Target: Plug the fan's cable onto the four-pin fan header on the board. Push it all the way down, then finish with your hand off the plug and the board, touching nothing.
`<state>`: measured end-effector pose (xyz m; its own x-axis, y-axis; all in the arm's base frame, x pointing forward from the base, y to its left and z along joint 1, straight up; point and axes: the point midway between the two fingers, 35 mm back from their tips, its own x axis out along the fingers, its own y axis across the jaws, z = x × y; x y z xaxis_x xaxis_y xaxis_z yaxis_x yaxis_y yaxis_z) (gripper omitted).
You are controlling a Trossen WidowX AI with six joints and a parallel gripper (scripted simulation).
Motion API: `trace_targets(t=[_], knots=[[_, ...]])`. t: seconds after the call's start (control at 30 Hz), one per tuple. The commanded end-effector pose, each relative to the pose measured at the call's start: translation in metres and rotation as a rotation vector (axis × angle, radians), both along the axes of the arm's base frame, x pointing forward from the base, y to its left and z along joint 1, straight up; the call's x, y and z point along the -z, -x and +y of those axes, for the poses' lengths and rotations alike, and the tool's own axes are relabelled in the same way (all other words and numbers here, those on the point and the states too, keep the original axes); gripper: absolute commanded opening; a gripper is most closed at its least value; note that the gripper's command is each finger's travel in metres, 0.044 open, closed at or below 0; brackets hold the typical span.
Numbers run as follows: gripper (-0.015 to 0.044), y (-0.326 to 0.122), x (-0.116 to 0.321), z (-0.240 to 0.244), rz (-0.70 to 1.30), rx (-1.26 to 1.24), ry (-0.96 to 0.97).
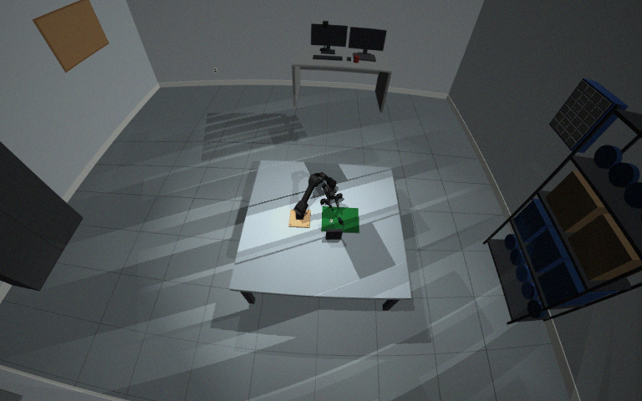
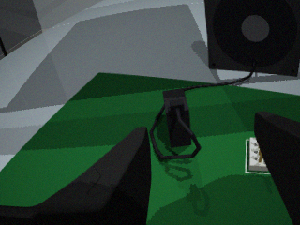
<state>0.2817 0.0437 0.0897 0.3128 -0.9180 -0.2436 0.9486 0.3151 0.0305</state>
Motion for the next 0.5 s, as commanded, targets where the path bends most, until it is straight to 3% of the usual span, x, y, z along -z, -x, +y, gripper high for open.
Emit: trace_targets(t=[0.0,0.17,0.47], knots=[[0.0324,0.003,-0.003,-0.008,0.043,0.074,-0.048],[0.0440,0.007,-0.003,-0.017,0.105,0.158,-0.123],[0.0440,0.013,-0.003,-0.028,0.210,0.275,-0.287]])
